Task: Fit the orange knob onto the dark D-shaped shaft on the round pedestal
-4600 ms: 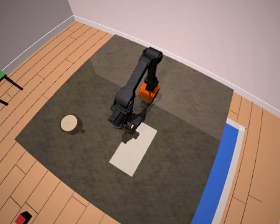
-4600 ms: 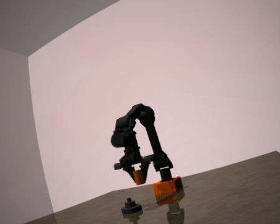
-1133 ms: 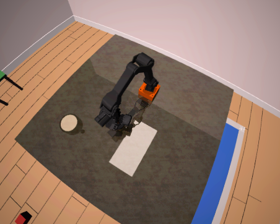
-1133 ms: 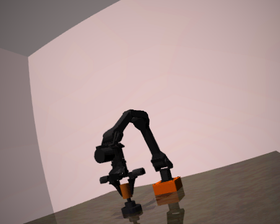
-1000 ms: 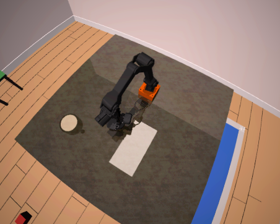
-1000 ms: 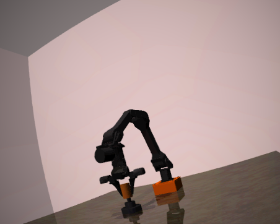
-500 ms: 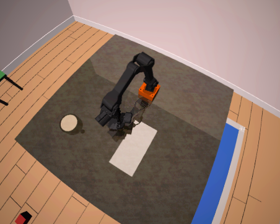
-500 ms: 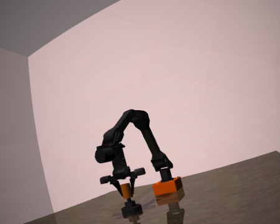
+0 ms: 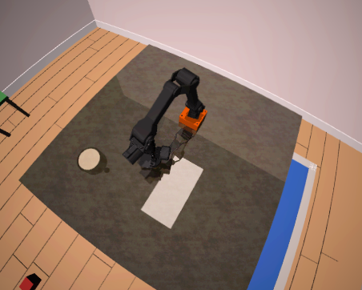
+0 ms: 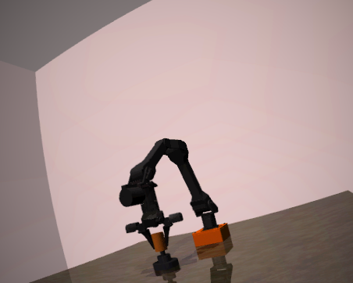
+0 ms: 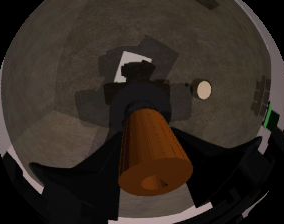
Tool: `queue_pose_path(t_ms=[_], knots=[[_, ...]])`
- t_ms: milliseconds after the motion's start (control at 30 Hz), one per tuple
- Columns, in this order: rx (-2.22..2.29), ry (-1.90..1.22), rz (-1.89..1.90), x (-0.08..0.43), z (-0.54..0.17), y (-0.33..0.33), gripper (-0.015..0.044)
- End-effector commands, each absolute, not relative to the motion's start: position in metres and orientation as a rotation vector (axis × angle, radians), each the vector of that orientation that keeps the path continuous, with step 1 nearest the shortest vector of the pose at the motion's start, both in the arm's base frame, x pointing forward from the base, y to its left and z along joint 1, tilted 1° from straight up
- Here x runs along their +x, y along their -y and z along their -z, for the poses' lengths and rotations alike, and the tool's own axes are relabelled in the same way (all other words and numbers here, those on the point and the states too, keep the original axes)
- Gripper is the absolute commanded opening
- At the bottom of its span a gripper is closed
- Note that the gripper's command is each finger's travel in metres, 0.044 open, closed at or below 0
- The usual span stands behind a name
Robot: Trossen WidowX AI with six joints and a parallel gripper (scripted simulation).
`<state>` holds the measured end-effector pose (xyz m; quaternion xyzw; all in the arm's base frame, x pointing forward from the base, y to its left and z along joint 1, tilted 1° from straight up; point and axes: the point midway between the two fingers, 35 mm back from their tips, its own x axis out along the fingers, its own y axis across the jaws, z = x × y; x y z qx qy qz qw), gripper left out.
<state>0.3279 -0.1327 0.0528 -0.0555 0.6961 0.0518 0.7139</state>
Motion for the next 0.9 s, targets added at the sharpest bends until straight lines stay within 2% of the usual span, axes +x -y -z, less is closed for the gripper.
queue_pose_path(t_ms=[0,867], knots=[[-0.128,-1.542,-0.116,0.3273,-0.0529,0.1326,0.0000],[-0.294,-1.527,-0.278,0.3254,-0.0540,0.1324,0.0000]])
